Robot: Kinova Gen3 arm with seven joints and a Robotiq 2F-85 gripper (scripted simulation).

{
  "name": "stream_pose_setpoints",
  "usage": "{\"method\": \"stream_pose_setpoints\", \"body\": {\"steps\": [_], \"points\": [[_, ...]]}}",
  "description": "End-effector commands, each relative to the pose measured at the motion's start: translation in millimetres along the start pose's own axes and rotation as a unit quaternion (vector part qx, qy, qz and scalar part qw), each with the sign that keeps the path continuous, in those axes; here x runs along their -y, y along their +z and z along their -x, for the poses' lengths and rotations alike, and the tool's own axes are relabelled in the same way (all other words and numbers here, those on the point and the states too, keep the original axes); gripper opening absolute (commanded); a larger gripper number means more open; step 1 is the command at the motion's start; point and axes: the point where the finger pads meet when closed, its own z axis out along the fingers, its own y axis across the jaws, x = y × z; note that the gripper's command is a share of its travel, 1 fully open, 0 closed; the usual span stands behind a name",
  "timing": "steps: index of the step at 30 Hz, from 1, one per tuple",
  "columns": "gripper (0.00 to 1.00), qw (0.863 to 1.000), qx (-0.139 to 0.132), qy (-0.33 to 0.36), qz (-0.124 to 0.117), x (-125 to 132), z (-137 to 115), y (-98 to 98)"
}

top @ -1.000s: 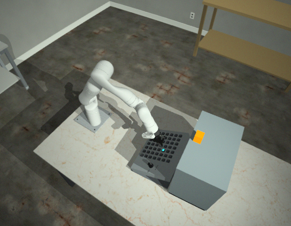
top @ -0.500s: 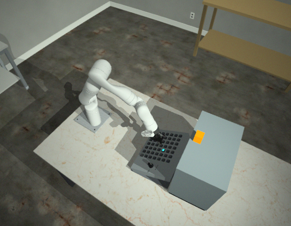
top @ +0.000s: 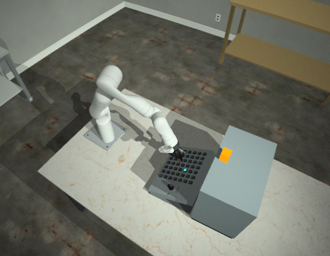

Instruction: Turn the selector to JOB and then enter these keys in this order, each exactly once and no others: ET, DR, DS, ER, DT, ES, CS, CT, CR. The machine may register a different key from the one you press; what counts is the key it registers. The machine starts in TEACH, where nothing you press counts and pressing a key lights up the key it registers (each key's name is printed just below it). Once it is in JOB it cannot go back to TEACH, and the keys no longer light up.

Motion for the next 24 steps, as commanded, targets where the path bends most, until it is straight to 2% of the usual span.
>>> {"method": "stream_pose_setpoints", "body": {"steps": [1,8,14,19,23,24], "points": [[0.1,1.0,-0.003,0.001,-0.001,0.4,-3.9,-4.6],[0.1,1.0,-0.003,0.002,-0.002,0.8,-3.8,-4.7],[0.1,0.997,-0.001,0.082,-0.006,4.3,-19.0,-6.5],[0.1,0.979,0.0,0.204,-0.008,6.8,-44.6,-10.0],[0.1,0.956,0.0,0.295,-0.005,5.6,-62.0,-12.4],[0.1,0.956,0.0,0.295,-0.005,5.6,-62.0,-12.4]]}}
